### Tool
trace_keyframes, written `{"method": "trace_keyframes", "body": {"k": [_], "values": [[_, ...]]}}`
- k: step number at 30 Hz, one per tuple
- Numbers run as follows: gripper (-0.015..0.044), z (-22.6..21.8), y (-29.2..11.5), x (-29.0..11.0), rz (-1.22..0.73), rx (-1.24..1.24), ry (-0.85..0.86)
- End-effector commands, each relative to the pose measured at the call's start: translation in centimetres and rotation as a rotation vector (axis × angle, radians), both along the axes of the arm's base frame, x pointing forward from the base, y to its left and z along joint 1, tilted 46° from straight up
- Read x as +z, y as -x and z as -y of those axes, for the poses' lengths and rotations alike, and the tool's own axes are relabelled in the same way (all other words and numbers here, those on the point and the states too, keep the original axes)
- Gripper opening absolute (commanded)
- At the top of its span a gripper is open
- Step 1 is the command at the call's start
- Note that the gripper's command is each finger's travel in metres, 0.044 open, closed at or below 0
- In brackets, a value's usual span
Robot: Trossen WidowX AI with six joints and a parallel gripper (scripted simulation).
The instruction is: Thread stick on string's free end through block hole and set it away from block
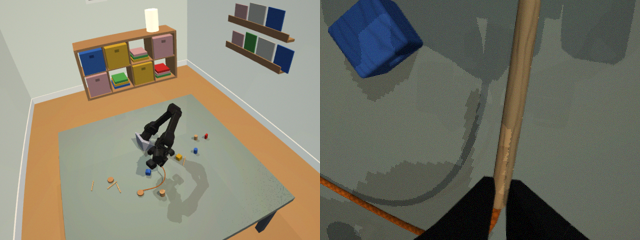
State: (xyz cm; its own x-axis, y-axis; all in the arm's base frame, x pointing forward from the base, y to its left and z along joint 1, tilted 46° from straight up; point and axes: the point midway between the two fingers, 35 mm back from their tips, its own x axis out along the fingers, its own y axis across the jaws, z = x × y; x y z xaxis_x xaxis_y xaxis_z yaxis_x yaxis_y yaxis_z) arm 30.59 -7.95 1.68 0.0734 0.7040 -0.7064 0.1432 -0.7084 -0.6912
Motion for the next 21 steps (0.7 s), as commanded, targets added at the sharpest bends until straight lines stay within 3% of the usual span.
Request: {"method": "trace_keyframes", "body": {"k": [1, 21], "values": [[0.0000, 0.2, -0.6, -0.1, 0.038, 0.032, -0.001], [0.0000, 1.1, -3.0, -0.8, 0.232, 0.222, 0.020]]}}
